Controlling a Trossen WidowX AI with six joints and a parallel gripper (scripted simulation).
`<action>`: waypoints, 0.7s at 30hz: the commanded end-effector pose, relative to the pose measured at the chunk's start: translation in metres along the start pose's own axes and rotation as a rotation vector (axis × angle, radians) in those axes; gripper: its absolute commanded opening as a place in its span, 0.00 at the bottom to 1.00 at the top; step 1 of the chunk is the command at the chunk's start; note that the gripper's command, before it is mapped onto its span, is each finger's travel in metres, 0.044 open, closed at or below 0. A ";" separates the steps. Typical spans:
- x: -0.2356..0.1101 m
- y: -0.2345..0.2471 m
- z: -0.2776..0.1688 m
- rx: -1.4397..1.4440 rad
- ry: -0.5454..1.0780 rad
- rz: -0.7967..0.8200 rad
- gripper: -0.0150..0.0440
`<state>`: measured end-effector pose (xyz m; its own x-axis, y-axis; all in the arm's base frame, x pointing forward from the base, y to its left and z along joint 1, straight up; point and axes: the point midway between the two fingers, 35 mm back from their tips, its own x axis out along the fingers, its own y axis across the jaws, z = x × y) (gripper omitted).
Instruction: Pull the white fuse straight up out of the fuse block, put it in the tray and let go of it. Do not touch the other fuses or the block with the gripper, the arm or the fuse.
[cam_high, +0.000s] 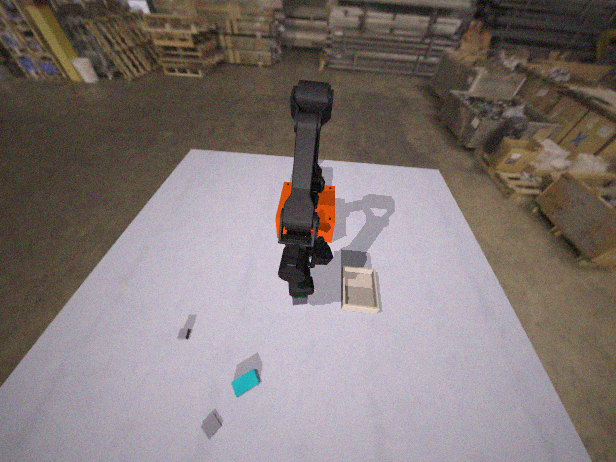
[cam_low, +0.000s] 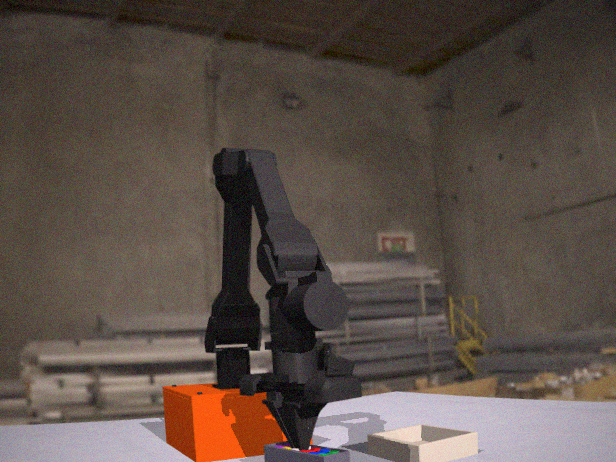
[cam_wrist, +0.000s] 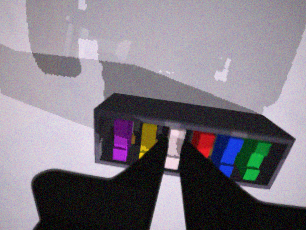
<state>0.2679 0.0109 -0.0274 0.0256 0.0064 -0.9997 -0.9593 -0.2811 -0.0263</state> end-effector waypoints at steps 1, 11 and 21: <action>0.000 0.000 0.000 0.000 0.000 0.000 0.30; -0.001 0.000 0.000 0.000 0.000 0.000 0.25; -0.006 0.000 0.000 0.000 0.001 -0.001 0.25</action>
<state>0.2679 0.0109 -0.0238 0.0249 0.0063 -0.9997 -0.9593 -0.2811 -0.0257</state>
